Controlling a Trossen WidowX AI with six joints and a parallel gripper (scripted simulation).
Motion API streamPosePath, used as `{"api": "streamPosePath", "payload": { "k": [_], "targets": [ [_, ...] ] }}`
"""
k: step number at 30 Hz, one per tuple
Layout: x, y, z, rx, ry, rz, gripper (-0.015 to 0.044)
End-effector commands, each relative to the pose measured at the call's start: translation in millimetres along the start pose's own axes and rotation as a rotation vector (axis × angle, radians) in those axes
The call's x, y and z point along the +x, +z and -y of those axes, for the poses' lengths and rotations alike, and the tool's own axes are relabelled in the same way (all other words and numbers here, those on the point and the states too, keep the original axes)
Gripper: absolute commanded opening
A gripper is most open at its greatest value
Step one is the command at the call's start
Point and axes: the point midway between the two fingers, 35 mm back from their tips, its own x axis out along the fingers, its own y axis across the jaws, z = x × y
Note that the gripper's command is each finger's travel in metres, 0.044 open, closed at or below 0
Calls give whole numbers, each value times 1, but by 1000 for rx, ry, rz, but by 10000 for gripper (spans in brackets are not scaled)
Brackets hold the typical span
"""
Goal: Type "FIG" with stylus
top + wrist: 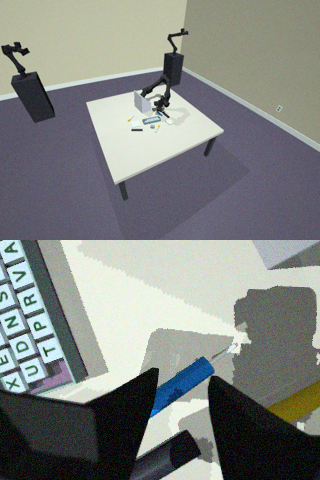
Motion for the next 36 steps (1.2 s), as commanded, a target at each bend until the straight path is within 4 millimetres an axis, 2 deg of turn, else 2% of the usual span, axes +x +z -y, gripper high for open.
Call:
{"api": "streamPosePath", "payload": {
  "k": [1, 19, 36],
  "targets": [
    [-14, -12, 3, 797, -224, 170, 150],
    [-14, -12, 3, 797, -224, 170, 150],
    [-2, -15, 1, 796, -225, 169, 150]
  ]
}}
